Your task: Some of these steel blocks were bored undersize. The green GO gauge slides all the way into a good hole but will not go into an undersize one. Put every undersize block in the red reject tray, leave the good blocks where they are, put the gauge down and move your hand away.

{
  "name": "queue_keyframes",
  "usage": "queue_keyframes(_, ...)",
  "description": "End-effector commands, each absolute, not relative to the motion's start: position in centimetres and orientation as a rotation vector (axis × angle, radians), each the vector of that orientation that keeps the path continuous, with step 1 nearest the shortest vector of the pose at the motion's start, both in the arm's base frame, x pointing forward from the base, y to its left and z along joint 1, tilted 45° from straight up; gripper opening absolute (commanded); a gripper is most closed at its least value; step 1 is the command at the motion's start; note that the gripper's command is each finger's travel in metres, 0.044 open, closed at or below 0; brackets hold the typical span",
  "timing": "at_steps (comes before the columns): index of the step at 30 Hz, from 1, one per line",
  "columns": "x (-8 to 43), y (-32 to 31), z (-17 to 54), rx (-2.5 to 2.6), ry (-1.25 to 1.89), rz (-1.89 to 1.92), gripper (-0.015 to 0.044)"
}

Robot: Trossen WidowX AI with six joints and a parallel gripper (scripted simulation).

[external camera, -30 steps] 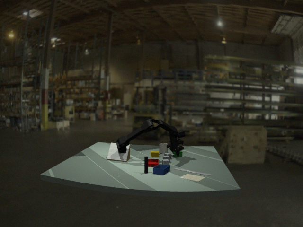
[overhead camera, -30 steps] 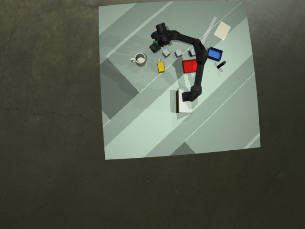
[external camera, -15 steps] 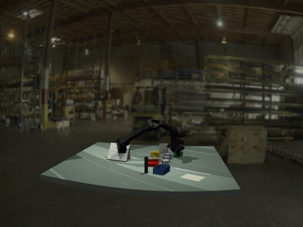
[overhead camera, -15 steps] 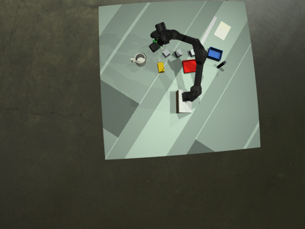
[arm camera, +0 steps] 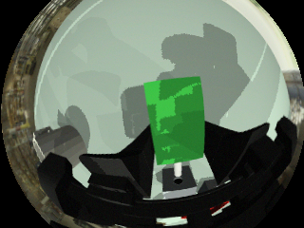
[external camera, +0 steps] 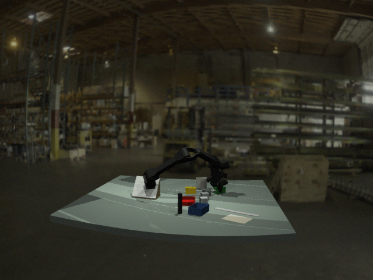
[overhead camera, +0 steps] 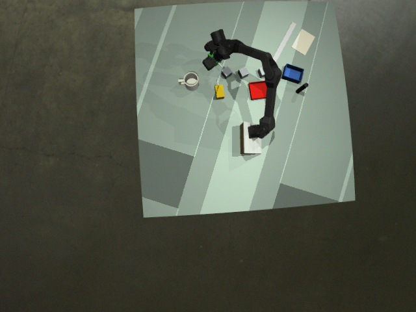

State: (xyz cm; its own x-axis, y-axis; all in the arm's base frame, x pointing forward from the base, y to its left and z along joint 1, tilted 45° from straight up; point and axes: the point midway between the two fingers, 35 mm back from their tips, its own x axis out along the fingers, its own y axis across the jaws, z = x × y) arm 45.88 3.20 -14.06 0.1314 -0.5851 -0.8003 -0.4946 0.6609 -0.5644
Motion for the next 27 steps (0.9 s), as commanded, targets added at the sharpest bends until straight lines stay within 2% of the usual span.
queue_keyframes(1, 46.3, 3.5, -14.0, -0.94, 1.496, -0.087, 0.0)
queue_keyframes(8, 46.2, 5.5, -11.8, -0.939, 1.506, -0.082, 0.0)
queue_keyframes(27, 45.7, 5.6, -11.7, -0.95, 1.543, -0.082, 0.0)
